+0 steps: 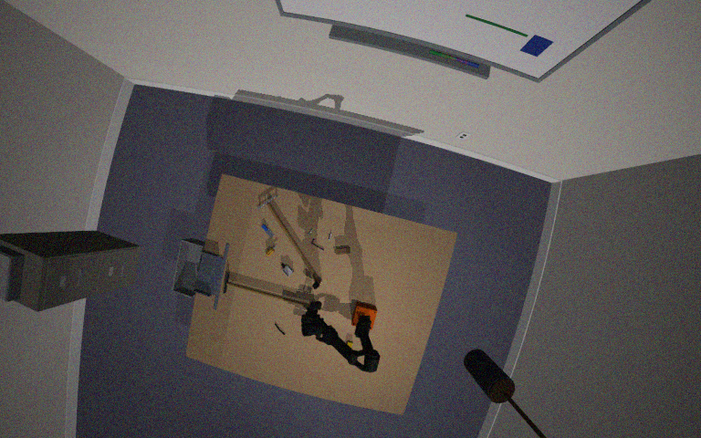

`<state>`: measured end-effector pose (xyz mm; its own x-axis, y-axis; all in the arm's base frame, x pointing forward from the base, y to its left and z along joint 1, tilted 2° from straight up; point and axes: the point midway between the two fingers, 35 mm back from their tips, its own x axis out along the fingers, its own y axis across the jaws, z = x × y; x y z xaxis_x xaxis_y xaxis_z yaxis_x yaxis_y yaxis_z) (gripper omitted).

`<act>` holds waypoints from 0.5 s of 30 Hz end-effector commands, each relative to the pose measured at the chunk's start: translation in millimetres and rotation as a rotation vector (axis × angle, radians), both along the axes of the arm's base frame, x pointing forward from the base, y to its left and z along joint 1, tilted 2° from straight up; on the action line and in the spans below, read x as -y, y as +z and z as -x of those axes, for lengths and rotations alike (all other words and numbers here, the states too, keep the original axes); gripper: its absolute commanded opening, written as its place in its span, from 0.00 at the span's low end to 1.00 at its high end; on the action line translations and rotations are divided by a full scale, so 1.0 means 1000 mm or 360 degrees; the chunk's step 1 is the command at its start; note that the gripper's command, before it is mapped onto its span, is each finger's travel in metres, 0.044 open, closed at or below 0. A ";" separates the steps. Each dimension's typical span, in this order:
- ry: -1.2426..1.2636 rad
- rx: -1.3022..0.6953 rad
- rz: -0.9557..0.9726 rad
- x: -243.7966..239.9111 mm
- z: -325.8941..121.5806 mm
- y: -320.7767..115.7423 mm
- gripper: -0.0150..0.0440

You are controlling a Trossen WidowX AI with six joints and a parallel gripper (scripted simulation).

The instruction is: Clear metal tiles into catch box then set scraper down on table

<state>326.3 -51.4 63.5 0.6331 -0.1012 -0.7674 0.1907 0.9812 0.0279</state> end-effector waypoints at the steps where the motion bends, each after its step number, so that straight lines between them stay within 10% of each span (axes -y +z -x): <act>1: -0.0010 0.0013 0.0002 0.004 -0.001 0.002 0.25; 15: -0.0017 0.0015 0.0003 0.012 -0.021 0.005 0.25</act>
